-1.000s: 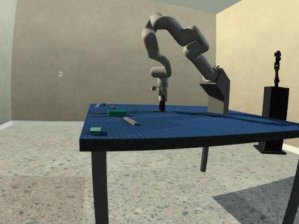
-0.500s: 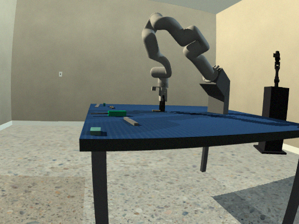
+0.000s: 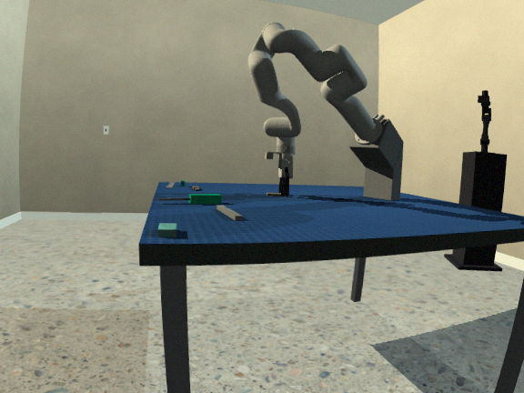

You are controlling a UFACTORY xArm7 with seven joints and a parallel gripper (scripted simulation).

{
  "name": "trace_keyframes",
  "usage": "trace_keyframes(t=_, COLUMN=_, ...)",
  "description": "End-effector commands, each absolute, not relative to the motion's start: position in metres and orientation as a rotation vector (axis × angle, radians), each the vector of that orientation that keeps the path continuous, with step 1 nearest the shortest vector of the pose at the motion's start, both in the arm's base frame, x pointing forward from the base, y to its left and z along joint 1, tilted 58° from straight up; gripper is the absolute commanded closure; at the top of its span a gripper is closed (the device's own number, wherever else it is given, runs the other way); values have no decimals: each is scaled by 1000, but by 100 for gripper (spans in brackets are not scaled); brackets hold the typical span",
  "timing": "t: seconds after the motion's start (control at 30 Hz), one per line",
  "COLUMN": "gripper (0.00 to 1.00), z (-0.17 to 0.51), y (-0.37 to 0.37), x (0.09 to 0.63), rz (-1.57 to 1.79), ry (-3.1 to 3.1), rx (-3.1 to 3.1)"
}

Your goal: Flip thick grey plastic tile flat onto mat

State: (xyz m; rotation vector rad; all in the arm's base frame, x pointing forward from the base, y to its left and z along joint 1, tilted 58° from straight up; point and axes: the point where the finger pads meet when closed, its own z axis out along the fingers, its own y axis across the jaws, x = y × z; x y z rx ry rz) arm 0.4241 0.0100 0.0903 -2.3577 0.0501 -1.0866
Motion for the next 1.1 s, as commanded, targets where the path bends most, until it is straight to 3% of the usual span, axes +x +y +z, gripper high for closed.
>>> trace_keyframes(t=0.0, gripper=31, z=90, y=9, x=424, rz=-1087, ry=53, rx=-2358)
trace_keyframes(t=0.43, gripper=31, z=90, y=9, x=424, rz=-1087, ry=53, rx=-2358)
trace_keyframes(t=0.47, gripper=42, z=90, y=9, x=424, rz=-1087, ry=53, rx=-2358)
trace_keyframes(t=1.07, gripper=42, z=90, y=9, x=424, rz=-1087, ry=53, rx=-2358)
